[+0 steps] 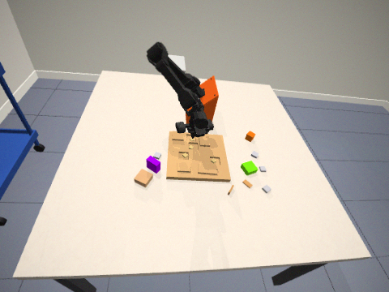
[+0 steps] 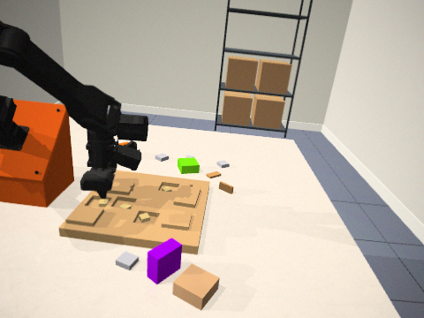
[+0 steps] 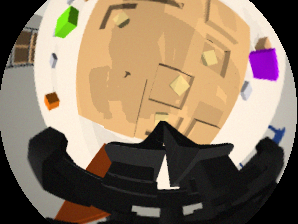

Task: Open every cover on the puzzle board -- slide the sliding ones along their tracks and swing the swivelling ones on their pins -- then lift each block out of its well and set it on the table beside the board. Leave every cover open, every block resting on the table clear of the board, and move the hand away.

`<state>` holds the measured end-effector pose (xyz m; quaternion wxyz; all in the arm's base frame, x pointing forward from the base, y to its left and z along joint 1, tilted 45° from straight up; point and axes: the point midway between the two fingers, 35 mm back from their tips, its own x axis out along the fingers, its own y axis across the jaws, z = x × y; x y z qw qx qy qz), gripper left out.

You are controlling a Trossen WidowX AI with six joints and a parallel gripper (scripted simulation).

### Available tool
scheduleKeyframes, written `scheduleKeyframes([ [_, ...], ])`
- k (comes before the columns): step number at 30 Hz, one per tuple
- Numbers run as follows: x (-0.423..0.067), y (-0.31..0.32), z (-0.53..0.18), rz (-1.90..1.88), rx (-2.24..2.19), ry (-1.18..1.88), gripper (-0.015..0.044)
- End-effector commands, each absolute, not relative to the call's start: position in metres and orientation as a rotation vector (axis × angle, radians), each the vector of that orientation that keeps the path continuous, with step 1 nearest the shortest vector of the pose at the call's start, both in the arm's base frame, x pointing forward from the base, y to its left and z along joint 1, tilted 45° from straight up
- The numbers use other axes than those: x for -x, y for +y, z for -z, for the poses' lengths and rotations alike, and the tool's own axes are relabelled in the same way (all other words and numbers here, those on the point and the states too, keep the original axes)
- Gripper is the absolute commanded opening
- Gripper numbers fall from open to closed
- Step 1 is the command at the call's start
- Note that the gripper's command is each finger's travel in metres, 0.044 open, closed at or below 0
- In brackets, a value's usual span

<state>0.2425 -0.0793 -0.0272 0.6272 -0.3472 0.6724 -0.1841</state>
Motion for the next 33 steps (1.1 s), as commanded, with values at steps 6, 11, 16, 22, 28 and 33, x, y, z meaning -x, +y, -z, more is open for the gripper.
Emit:
scheduleKeyframes([
  [6, -0.241, -0.085, 0.034, 0.421, 0.804, 1.546, 0.0],
  [11, -0.24, -0.086, 0.034, 0.421, 0.804, 1.546, 0.0],
  [16, -0.235, -0.09, 0.033, 0.421, 0.805, 1.546, 0.0],
  [22, -0.23, -0.093, 0.032, 0.422, 0.804, 1.546, 0.0],
  [28, -0.23, -0.093, 0.032, 0.422, 0.804, 1.546, 0.0],
  [33, -0.23, -0.093, 0.032, 0.425, 0.801, 1.545, 0.0],
])
